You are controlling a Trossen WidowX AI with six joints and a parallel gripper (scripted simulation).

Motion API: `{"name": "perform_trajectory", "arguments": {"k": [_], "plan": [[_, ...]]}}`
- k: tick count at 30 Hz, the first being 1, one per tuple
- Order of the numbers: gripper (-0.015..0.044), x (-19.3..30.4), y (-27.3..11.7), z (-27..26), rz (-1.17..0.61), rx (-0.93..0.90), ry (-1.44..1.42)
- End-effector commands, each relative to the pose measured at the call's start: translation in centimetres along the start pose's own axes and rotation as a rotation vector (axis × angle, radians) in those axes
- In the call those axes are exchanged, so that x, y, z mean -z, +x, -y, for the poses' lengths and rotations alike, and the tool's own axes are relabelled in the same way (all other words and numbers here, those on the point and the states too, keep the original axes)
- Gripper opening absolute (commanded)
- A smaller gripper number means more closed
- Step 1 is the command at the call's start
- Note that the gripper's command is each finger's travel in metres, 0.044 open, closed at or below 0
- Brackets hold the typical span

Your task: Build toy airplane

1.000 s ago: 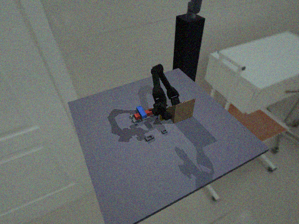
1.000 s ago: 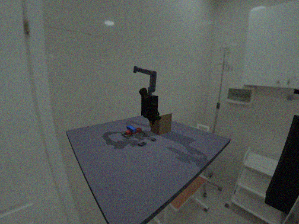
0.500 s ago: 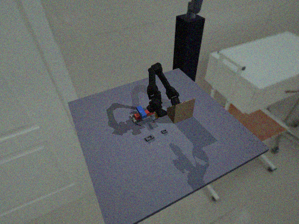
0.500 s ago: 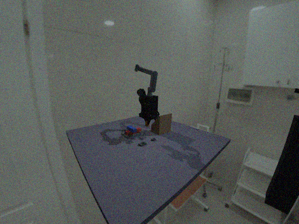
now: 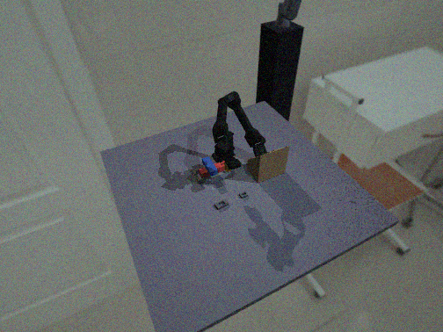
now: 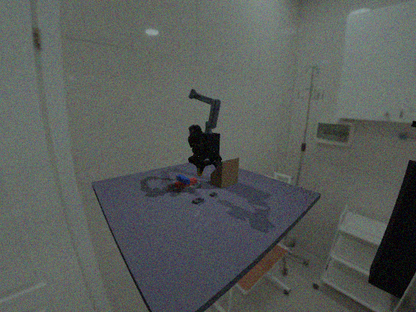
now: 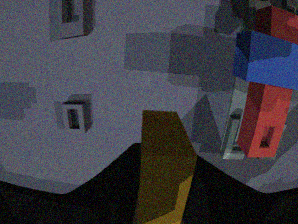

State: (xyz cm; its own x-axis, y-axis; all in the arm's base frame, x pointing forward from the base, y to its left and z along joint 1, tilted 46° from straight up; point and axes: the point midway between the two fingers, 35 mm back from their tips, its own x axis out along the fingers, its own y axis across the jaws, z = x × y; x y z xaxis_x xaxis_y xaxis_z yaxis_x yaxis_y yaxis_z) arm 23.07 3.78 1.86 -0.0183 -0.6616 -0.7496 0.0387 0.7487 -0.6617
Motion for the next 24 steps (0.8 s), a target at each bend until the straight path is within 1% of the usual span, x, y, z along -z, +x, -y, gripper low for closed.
{"name": "perform_trajectory", "arguments": {"k": [1,24], "plan": [[0.0000,0.1,0.3,1.1,0.000,0.006,-0.007],[0.0000,0.9,1.8,8.5,0.003,0.032,-0.004]]}}
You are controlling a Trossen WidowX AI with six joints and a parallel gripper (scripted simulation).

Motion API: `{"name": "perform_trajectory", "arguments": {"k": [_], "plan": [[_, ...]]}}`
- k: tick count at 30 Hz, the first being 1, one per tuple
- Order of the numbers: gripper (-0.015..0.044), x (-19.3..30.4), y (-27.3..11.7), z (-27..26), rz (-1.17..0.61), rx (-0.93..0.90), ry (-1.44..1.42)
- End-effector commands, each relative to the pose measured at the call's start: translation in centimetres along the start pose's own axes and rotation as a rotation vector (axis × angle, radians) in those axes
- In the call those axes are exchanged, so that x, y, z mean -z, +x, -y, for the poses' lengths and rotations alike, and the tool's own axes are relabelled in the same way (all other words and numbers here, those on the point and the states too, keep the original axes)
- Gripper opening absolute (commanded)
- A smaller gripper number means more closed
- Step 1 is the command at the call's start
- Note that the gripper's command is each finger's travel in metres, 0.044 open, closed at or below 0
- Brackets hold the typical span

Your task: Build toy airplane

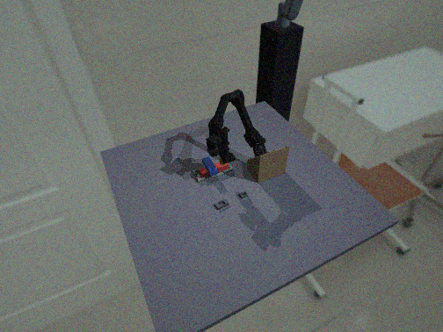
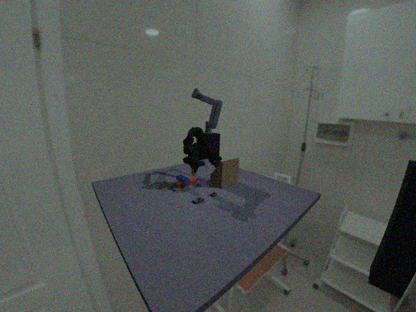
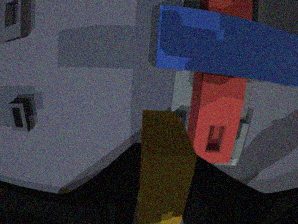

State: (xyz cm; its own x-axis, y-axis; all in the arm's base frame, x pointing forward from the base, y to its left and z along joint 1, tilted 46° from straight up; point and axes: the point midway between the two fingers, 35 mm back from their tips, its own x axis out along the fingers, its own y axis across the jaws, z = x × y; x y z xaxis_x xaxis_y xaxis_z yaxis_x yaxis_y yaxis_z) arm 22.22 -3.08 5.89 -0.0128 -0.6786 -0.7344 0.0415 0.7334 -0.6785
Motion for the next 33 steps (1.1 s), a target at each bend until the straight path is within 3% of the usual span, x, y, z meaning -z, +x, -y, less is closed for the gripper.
{"name": "perform_trajectory", "arguments": {"k": [1,21,24,33], "plan": [[0.0000,0.4,0.4,1.0,-0.003,0.012,-0.007],[0.0000,2.7,1.7,6.1,-0.017,0.058,0.000],[0.0067,2.7,1.8,6.1,-0.017,0.058,0.000],[0.0067,2.7,1.8,6.1,-0.017,0.058,0.000]]}}
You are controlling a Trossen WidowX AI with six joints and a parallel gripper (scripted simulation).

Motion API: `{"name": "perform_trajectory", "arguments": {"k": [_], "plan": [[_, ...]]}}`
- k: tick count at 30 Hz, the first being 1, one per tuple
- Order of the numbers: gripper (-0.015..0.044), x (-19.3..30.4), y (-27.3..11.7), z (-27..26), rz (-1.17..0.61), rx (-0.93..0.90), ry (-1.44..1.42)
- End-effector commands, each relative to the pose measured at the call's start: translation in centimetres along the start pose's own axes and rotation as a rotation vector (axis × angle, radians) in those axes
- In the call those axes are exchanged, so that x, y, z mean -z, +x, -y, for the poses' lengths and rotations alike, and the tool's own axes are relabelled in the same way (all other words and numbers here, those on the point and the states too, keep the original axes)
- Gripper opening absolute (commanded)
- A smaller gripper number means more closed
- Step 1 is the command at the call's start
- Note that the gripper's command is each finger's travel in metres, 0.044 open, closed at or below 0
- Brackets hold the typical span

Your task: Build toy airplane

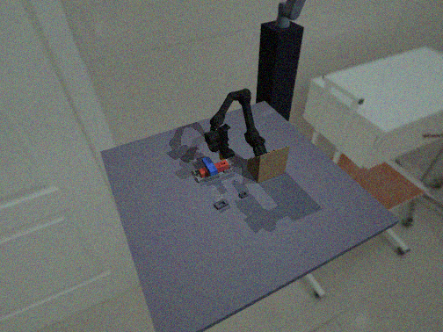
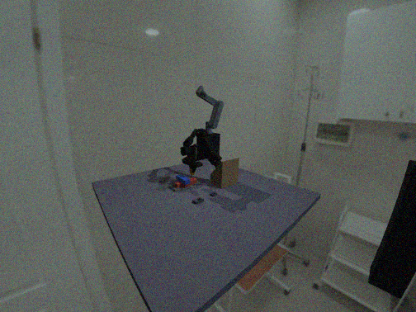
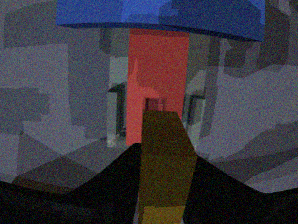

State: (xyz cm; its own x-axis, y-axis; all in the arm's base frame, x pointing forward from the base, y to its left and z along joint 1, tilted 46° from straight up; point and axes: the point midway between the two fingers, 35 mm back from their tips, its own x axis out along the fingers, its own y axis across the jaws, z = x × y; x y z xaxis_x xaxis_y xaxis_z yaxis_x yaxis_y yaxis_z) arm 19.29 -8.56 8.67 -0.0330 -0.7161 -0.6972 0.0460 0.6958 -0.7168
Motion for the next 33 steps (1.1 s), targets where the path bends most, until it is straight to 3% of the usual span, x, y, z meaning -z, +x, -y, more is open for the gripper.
{"name": "perform_trajectory", "arguments": {"k": [1,33], "plan": [[0.0067,0.0,0.0,0.0,0.001,0.004,-0.006],[0.0067,0.0,3.5,0.1,0.001,0.005,-0.006]]}}
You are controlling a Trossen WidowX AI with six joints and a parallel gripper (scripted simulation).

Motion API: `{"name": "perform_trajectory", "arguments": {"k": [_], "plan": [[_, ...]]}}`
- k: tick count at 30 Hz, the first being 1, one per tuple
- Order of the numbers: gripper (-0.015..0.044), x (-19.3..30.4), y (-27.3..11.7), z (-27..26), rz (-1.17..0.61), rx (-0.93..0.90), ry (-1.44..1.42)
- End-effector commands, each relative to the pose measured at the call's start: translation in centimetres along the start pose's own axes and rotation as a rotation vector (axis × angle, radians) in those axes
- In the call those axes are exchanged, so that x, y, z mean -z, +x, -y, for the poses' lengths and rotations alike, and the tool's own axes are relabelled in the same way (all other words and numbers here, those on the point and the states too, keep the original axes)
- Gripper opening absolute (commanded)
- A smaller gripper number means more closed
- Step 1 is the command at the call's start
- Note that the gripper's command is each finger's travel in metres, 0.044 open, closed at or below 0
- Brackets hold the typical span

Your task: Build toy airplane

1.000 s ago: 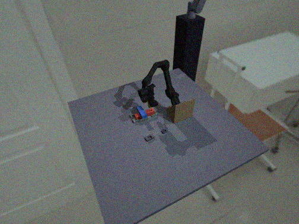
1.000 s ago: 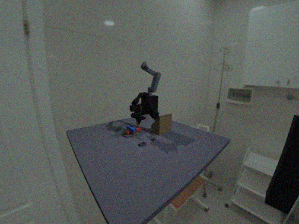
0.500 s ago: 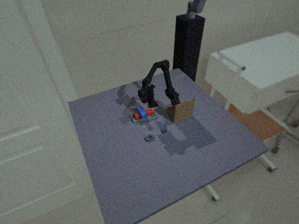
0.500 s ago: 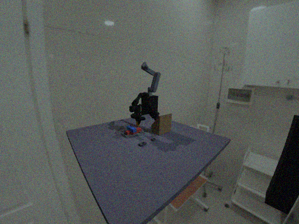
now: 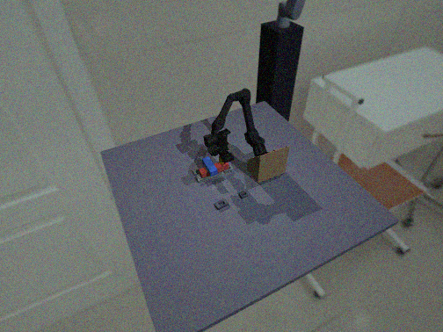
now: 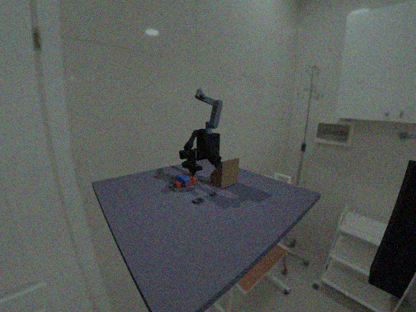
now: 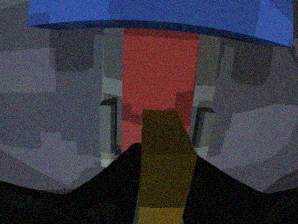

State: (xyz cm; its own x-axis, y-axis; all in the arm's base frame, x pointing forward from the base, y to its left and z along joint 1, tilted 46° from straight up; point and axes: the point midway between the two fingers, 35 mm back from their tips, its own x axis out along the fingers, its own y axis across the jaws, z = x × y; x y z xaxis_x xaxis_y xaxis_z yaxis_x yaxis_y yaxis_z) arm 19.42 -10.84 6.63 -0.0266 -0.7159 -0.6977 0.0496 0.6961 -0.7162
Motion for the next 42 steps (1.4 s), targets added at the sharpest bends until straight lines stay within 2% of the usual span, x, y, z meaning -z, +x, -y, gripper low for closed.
{"name": "perform_trajectory", "arguments": {"k": [1,8,12,14,17,27,34,40,42], "plan": [[0.0067,0.2,0.6,0.0,-0.005,0.006,-0.009],[0.0079,0.1,0.8,0.1,-0.003,0.003,-0.002],[0.0052,0.1,0.8,0.1,-0.003,0.003,-0.002],[0.0000,0.1,0.8,0.1,-0.003,0.003,-0.002],[0.0000,0.1,0.8,0.1,-0.003,0.003,-0.002],[0.0260,0.1,0.8,0.1,-0.003,0.003,-0.002],[0.0260,0.0,0.0,0.0,-0.002,-0.002,-0.004],[0.0260,-0.1,-7.4,-0.2,-0.006,-0.002,-0.010],[0.0260,0.1,-8.3,-0.1,-0.007,0.003,-0.011]]}}
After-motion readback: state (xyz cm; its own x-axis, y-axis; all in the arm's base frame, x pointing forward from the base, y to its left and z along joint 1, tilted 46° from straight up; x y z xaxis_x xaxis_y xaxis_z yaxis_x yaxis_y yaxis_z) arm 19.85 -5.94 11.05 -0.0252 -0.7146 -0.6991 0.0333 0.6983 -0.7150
